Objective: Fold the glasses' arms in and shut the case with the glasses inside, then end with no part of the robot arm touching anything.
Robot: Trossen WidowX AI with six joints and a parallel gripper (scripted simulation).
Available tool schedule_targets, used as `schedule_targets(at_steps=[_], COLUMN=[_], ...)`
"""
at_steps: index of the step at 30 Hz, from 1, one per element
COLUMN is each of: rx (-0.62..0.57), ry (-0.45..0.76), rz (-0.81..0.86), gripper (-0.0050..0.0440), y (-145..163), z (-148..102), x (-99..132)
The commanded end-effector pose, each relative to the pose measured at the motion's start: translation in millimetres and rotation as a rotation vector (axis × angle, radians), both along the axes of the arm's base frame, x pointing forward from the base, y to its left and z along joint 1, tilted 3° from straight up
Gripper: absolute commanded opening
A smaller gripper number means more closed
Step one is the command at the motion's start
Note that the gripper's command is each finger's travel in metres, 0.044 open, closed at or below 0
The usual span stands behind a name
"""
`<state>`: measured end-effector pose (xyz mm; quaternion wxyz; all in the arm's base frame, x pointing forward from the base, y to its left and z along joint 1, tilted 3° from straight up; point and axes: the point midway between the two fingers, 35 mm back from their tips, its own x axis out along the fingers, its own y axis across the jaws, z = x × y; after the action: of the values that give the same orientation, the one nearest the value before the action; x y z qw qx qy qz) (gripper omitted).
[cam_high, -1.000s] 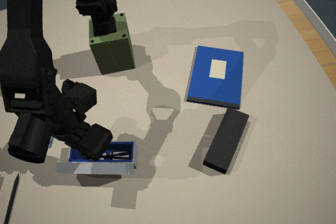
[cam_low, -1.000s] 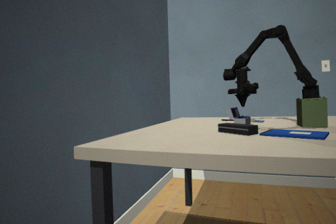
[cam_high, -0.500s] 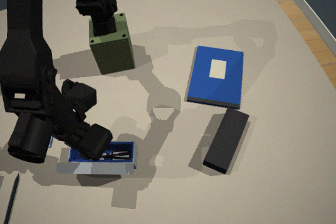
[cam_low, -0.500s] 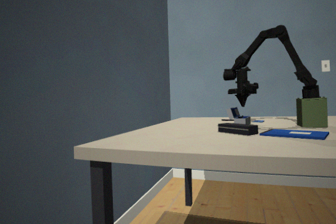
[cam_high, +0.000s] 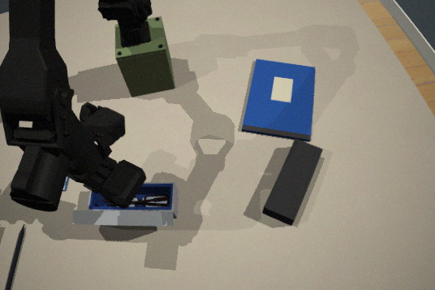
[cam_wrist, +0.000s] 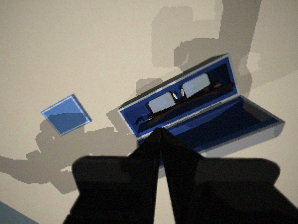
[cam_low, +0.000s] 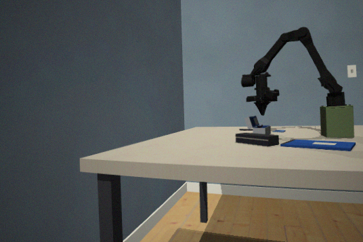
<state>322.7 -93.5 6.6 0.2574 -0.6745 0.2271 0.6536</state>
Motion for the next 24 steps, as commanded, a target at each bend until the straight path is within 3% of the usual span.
schedule_targets(at_steps=[1,18,24], rx=[0.002,0.002,0.002], ry=[-0.001,-0.001,0.0], rz=[0.006,0.006,0.006], gripper=[0.0,0.0,0.0], y=[0.4,0.4,22.1], z=[-0.2,-0.2,5.4], x=[0.3,0.3,5.8])
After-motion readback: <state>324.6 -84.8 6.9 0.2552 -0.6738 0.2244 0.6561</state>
